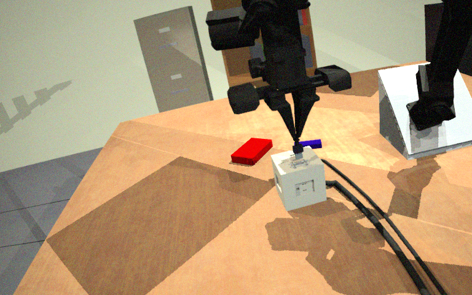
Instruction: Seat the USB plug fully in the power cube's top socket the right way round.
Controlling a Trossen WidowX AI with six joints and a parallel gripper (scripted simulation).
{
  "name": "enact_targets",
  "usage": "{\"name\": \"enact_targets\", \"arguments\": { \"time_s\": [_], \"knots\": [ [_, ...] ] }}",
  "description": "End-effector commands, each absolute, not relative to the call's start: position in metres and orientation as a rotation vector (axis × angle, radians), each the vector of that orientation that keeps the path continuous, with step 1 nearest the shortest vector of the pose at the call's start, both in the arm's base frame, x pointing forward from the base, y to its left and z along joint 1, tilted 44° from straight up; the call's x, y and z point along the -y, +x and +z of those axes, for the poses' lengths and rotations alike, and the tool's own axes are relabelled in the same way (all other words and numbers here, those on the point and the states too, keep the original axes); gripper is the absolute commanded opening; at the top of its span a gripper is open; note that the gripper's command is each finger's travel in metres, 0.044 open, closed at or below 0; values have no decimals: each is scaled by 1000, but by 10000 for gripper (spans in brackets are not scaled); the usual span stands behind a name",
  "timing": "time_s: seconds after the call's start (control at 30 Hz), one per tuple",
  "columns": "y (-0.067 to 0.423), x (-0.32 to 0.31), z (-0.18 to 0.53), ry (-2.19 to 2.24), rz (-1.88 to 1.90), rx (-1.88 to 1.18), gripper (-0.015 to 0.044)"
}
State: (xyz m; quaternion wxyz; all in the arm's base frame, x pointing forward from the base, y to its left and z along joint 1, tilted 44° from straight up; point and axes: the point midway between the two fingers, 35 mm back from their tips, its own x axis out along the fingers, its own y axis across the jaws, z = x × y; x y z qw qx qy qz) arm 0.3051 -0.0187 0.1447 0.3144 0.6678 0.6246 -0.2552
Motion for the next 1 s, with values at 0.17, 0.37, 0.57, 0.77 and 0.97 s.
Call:
{"name": "enact_targets", "arguments": {
  "time_s": [0.17, 0.37, 0.57, 0.77, 0.97],
  "knots": [
    [305, 19, 143, 1758, -686, -1641, 0],
    [305, 19, 142, 1758, -690, -1640, 0],
    [305, 18, 142, 1758, -694, -1638, 0],
    [306, 18, 141, 1759, -698, -1636, 0],
    [306, 18, 140, 1759, -702, -1634, 0]
  ]
}}
